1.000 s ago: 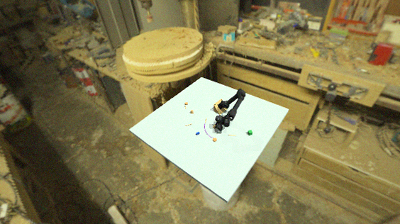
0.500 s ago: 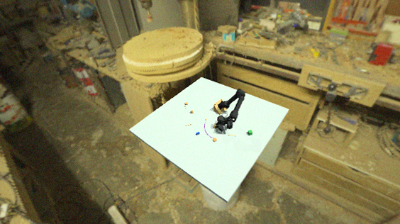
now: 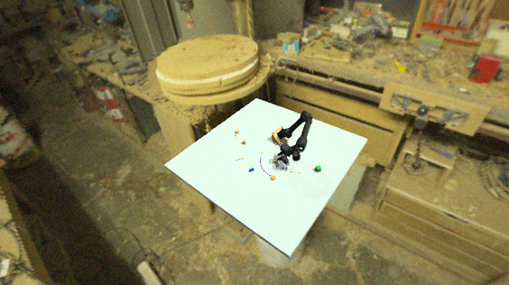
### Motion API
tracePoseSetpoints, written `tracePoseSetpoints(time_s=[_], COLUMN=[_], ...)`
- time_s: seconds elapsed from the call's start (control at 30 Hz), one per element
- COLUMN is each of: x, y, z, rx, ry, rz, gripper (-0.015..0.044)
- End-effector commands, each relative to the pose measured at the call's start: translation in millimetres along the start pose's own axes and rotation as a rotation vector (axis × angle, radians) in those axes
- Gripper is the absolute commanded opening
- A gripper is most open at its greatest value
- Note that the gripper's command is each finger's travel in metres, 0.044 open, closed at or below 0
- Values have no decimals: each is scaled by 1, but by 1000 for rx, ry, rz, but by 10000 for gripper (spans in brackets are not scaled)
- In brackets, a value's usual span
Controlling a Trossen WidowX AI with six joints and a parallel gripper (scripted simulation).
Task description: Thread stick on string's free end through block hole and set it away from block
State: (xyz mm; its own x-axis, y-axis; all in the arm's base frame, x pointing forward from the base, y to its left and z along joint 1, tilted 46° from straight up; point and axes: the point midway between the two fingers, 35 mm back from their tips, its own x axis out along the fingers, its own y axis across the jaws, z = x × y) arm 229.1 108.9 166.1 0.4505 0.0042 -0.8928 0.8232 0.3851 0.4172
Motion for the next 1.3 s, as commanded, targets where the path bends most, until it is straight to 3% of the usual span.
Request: tracePoseSetpoints(time_s=[0.0,0.43,0.47,0.7,1.03,1.27], x=[-14,-14,-11,4,20,25], y=[0,0,-2,-9,-18,-19], z=[4,4,3,4,6,9], rx=[5,5,-15,-552,-1338,-1599], ry=[-1,-1,3,145,424,522], rz=[10,10,-2,-71,53,195], gripper=[240,240,266,440,440,440])
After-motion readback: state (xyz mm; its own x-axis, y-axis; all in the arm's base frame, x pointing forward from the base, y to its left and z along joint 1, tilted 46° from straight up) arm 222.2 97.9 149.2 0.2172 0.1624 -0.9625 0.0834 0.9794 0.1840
